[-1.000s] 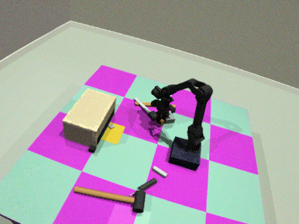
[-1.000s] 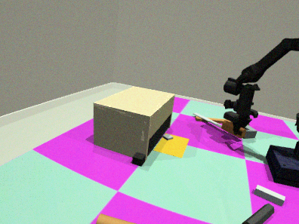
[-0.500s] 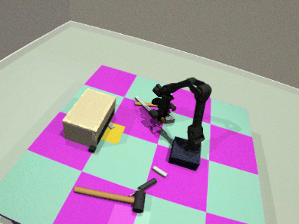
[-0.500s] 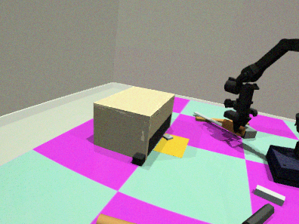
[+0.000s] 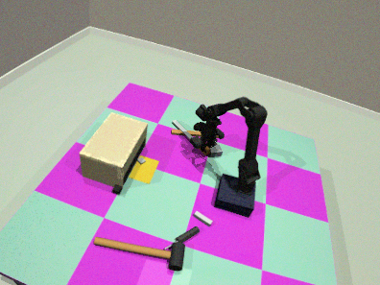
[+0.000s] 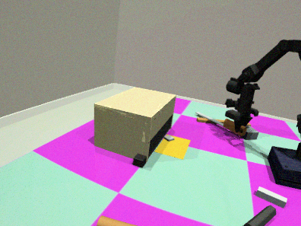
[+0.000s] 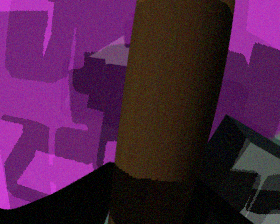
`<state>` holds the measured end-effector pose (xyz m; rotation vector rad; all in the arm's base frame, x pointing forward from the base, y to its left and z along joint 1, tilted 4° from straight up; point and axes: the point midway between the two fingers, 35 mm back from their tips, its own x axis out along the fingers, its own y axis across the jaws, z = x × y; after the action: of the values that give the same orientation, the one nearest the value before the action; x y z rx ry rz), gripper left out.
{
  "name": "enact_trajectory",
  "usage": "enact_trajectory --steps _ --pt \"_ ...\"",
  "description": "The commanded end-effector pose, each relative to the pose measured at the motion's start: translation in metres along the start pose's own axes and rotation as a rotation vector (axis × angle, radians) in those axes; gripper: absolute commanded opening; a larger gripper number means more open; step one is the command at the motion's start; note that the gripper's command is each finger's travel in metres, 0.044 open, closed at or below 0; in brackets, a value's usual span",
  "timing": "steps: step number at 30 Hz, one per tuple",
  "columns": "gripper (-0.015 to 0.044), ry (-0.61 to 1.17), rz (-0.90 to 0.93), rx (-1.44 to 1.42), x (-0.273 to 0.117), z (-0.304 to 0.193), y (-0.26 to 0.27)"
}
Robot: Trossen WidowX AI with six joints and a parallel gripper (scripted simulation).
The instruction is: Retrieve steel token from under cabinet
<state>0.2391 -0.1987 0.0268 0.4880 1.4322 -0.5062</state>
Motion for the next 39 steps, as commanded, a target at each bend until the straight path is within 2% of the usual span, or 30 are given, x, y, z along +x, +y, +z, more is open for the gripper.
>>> enact_trajectory --steps 1,39 --pt "0.0000 -0.016 0.002 -0.003 -0.004 0.008 -0.005" --pt "0.0000 -0.017 0.000 -0.063 -0.004 0.028 -0.026"
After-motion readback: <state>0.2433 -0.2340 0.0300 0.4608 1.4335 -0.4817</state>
